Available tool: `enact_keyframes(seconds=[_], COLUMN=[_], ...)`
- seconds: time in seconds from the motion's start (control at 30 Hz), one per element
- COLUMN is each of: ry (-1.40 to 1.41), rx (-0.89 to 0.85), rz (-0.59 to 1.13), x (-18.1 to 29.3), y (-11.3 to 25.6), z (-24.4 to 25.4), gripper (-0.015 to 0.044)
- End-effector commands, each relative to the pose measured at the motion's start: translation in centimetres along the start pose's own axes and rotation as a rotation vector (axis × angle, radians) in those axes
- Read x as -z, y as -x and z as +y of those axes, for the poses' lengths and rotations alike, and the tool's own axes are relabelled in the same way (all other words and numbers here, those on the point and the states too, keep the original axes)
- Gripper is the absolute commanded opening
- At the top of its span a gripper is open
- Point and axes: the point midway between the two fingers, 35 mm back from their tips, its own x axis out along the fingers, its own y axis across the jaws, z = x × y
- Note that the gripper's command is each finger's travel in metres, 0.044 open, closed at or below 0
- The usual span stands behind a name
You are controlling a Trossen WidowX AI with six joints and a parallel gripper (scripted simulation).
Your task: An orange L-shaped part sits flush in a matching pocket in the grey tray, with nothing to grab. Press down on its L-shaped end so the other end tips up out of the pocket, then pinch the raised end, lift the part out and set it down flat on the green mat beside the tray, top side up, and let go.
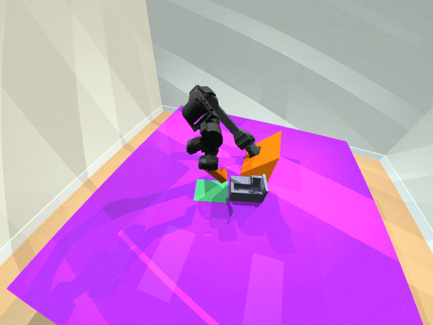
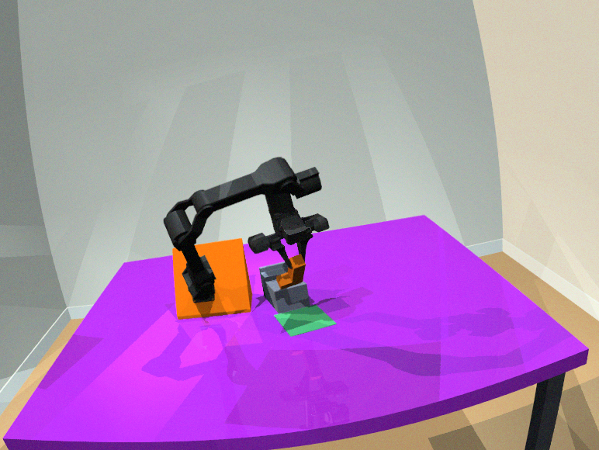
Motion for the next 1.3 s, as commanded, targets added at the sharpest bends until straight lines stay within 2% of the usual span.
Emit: enact_keyframes(seconds=[0.0,1.27], ry=[0.007,0.003], rx=[0.001,0.11], rz=[-0.005,-0.034], x=[-0.1,-0.9], y=[0.0,-5.0], z=[0.0,-0.2], gripper=[0.0,0.0])
